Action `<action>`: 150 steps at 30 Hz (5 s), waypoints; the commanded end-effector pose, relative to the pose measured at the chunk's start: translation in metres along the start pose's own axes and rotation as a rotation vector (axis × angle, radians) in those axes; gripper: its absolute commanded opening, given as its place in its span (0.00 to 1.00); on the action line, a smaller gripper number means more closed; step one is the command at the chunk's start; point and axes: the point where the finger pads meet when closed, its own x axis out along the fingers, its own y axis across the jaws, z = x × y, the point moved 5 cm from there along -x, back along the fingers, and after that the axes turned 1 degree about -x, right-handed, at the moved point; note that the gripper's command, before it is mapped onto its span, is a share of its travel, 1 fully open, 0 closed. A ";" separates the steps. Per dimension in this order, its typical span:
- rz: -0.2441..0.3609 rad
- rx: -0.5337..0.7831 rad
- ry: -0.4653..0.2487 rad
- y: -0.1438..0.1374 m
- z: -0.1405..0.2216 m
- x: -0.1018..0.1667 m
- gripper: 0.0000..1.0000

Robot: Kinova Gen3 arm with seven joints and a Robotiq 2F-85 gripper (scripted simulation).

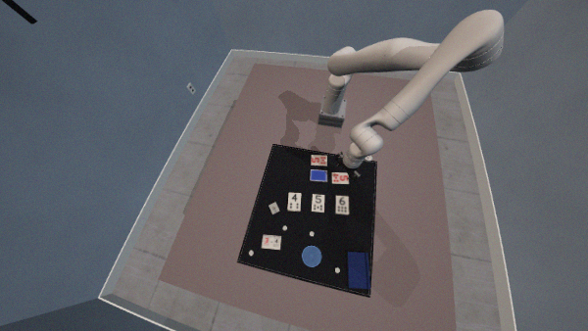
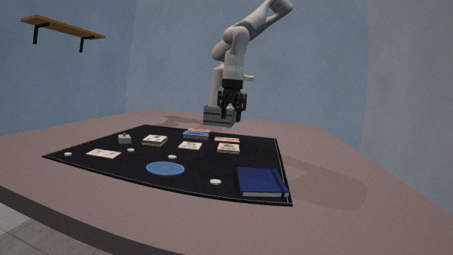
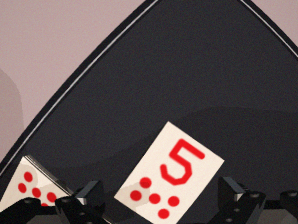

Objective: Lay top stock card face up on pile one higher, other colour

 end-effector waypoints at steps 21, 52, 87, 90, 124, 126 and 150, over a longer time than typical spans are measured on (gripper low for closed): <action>0.017 0.517 -0.009 0.001 0.004 0.000 0.85; 0.030 0.640 -0.012 0.002 0.007 0.000 0.85; 0.033 0.635 -0.013 0.007 0.009 0.047 0.85; 0.034 0.635 -0.013 0.008 0.009 0.050 0.85; 0.033 0.636 -0.013 0.007 0.009 0.053 0.85; 0.033 0.636 -0.013 0.007 0.009 0.053 0.85; 0.034 0.635 -0.013 0.008 0.012 0.061 0.85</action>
